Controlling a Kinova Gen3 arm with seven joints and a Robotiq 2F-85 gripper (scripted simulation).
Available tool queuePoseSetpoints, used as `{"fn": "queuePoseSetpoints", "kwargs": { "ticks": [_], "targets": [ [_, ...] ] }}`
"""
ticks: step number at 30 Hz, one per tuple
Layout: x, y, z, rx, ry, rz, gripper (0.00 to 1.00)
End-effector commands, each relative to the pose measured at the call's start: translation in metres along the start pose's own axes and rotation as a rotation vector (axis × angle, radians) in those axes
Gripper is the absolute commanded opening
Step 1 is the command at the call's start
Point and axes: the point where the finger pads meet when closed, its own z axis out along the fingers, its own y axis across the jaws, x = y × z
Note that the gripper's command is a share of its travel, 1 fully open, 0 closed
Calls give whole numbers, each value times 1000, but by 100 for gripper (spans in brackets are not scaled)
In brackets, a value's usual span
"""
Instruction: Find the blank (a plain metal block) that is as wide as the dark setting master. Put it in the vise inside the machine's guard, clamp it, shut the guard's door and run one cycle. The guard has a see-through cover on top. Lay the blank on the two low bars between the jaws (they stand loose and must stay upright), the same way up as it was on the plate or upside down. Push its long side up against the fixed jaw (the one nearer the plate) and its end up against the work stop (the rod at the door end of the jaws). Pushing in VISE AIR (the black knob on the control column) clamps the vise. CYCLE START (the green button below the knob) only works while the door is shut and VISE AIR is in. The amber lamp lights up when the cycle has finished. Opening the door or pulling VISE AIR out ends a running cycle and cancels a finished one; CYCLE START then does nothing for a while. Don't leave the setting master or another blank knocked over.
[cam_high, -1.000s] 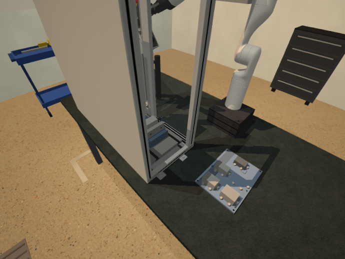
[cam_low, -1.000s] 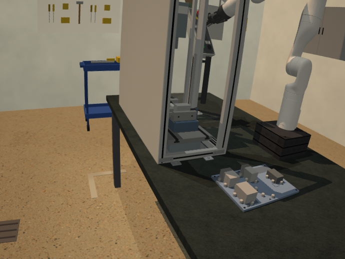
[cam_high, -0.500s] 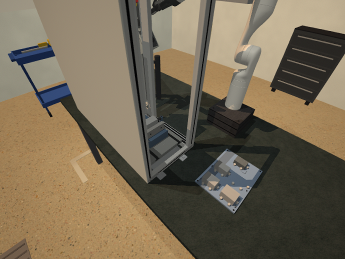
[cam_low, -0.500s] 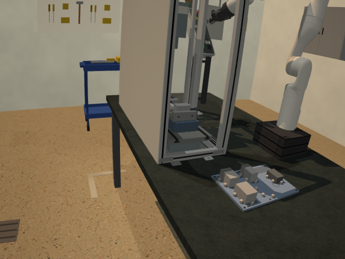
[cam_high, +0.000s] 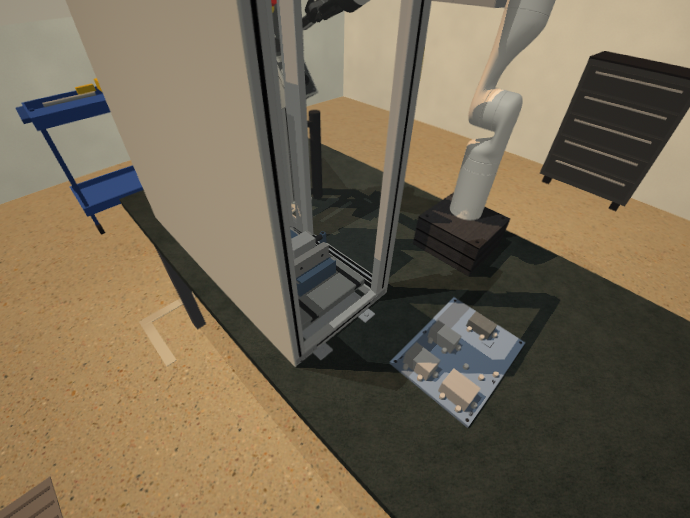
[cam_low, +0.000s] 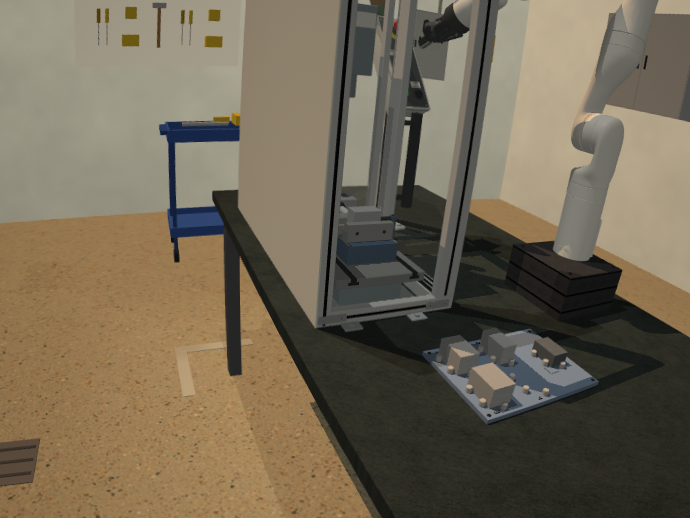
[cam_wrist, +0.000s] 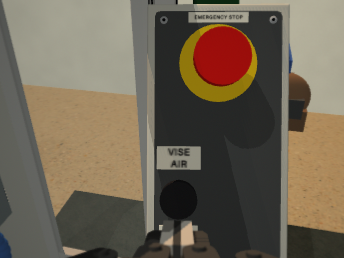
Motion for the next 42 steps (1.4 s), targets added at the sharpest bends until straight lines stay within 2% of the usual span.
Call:
{"fn": "queuePoseSetpoints", "kwargs": {
  "ticks": [1, 23, 28, 40, 42],
  "targets": [
    [1, 0, 0, 0, 1, 1, 10],
    [1, 0, 0, 0, 1, 1, 10],
    [-38, 15, -28, 1, -229, 1, 10],
    [-38, 15, -28, 1, -229, 1, 10],
    [-53, 21, -40, 1, -319, 1, 10]
  ]
}}
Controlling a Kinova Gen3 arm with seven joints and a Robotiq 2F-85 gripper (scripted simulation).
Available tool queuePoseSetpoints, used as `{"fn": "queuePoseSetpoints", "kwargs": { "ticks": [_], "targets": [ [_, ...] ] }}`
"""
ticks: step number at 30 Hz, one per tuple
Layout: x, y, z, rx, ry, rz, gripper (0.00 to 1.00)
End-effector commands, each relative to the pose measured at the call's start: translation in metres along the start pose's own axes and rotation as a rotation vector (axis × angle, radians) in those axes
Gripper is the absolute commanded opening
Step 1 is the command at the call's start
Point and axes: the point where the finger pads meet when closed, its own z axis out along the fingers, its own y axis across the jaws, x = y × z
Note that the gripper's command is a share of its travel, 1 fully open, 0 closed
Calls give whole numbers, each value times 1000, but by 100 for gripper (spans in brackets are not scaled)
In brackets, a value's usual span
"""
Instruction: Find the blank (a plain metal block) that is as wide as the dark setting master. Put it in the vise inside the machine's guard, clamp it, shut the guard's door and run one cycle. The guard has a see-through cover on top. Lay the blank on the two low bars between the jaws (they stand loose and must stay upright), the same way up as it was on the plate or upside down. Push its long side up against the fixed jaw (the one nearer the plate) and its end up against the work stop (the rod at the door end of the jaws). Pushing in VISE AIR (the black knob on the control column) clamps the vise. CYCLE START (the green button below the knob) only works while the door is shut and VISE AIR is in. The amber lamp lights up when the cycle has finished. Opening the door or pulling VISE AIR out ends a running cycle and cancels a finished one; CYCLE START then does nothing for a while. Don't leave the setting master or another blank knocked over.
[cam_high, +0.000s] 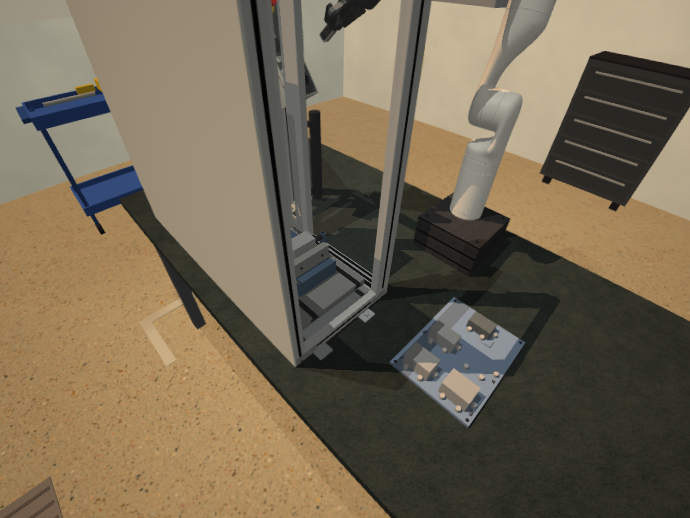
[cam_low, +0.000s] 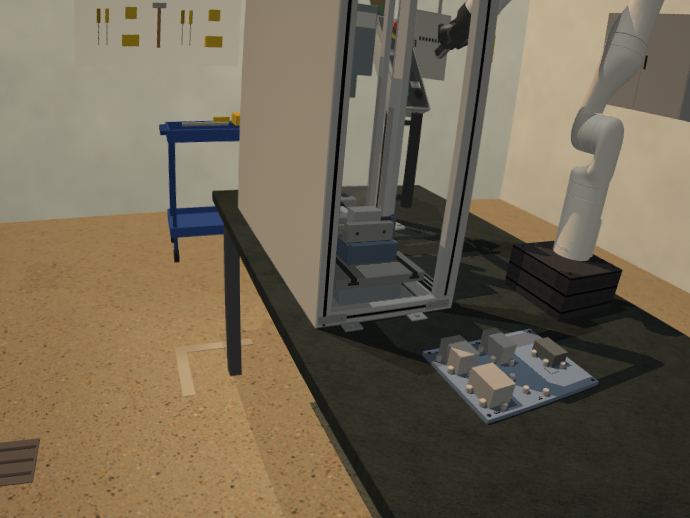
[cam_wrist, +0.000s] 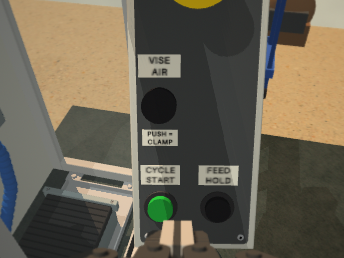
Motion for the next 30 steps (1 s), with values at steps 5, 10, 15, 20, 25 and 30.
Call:
{"fn": "queuePoseSetpoints", "kwargs": {
  "ticks": [5, 10, 15, 20, 25, 30],
  "targets": [
    [-41, 15, -18, 1, -220, 1, 10],
    [-41, 15, -18, 1, -220, 1, 10],
    [-41, 15, -18, 1, -220, 1, 10],
    [-41, 15, -18, 1, -450, 1, 10],
    [-41, 15, -18, 1, -450, 1, 10],
    [-41, 15, -18, 1, -450, 1, 10]
  ]
}}
